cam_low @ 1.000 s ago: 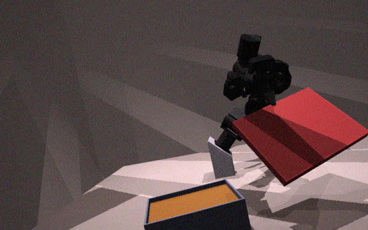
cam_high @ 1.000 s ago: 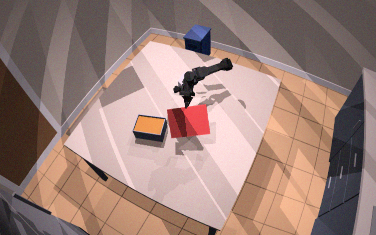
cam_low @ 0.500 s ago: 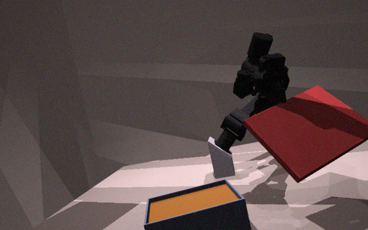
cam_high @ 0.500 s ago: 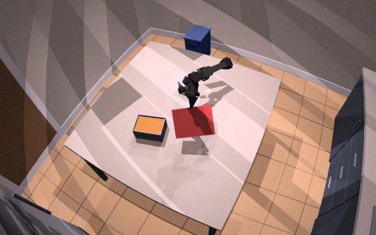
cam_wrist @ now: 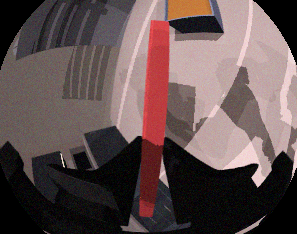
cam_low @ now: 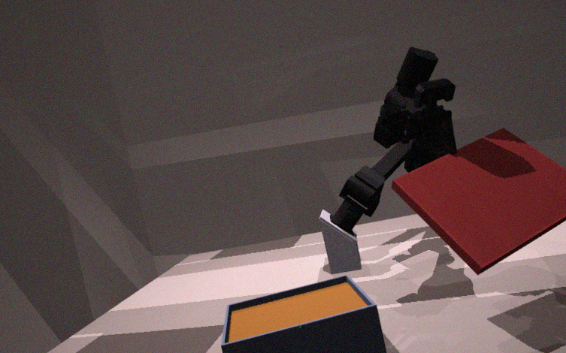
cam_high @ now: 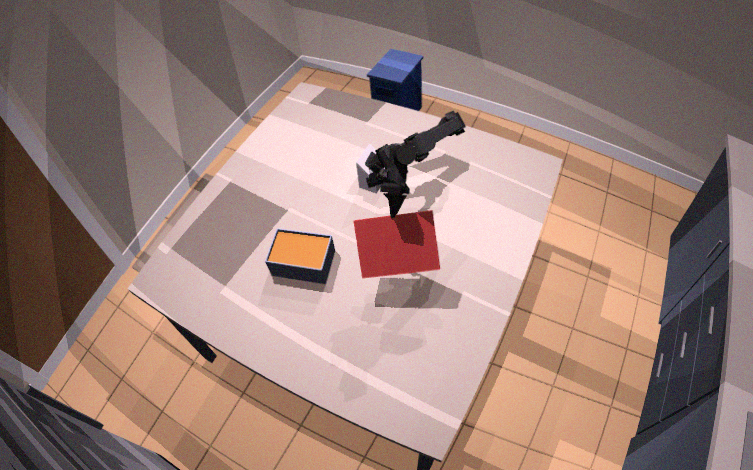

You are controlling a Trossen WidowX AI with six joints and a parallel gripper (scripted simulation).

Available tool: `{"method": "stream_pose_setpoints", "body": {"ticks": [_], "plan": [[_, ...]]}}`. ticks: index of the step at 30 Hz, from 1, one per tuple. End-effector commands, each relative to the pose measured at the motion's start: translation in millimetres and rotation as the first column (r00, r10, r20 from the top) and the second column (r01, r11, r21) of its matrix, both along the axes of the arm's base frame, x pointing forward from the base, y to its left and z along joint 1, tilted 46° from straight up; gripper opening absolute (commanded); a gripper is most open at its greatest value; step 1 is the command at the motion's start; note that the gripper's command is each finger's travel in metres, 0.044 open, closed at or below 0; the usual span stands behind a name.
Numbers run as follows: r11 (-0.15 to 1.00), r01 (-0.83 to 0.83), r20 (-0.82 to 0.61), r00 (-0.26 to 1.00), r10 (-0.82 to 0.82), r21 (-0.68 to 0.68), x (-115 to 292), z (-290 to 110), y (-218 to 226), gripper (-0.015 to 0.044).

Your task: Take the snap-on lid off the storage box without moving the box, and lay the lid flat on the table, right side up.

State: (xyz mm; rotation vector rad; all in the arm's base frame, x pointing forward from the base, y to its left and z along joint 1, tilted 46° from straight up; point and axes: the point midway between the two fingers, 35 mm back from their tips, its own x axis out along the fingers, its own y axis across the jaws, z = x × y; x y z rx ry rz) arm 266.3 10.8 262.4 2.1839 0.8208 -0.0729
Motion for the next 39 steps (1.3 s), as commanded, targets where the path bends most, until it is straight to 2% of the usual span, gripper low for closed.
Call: {"method": "stream_pose_setpoints", "body": {"ticks": [1, 19, 39], "plan": [[1.000, 0.007, 0.008, 1.000, -0.007, -0.005, -2.2, 8.9, 4.8, 0.0000], [1.000, 0.007, 0.009, 1.000, -0.007, -0.004, -11.4, 32.7, 29.1, 0.0000], [1.000, 0.007, 0.010, 1.000, -0.007, -0.003, -9.5, 17.2, 37.7, 0.0000]]}}
